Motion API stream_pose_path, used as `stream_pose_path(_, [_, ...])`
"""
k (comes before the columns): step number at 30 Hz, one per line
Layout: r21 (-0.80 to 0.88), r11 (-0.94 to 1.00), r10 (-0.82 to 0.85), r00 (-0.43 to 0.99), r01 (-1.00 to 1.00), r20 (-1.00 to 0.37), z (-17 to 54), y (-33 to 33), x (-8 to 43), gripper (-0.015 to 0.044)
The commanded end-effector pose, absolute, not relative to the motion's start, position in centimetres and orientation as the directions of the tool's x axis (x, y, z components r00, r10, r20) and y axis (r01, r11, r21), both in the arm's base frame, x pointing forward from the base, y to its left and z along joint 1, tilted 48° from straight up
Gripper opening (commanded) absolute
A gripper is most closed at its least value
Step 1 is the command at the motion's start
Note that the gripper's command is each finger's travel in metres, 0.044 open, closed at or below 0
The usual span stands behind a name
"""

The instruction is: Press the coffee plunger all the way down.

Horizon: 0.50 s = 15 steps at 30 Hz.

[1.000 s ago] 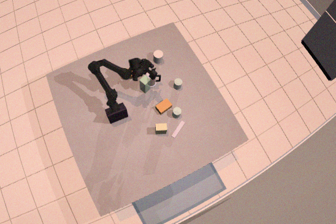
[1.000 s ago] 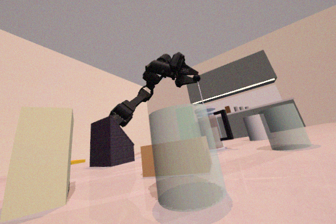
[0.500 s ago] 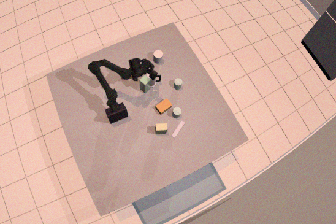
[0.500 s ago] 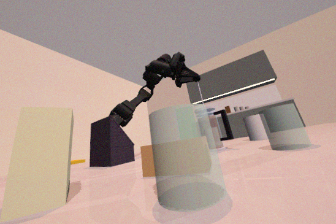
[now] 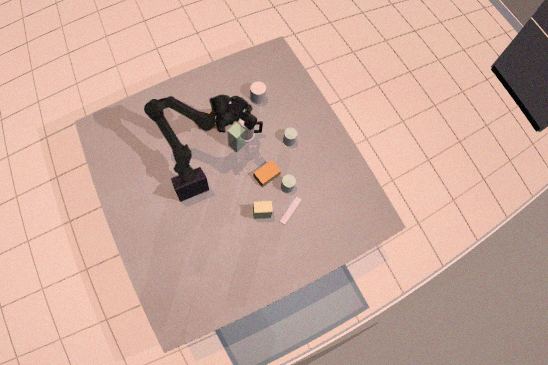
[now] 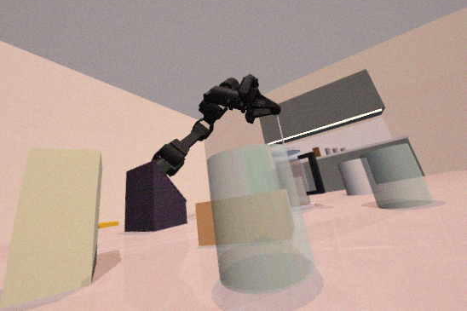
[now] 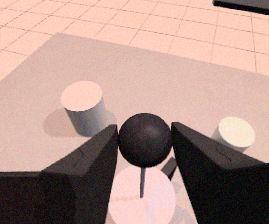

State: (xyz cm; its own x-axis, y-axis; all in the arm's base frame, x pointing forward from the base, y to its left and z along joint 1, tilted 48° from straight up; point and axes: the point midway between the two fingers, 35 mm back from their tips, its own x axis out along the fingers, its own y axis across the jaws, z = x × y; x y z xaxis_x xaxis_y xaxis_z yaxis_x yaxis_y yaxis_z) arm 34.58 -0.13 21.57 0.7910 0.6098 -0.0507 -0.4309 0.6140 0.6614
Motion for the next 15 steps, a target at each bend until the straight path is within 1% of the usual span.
stream_pose_path(1, [0.674, 0.605, 0.62, 0.782, -0.424, -0.065, 20.3, 0.8, 34.7, 0.0127])
stream_pose_path(15, [0.674, 0.605, 0.62, 0.782, -0.424, -0.065, 18.7, 2.5, 35.0, 0.0127])
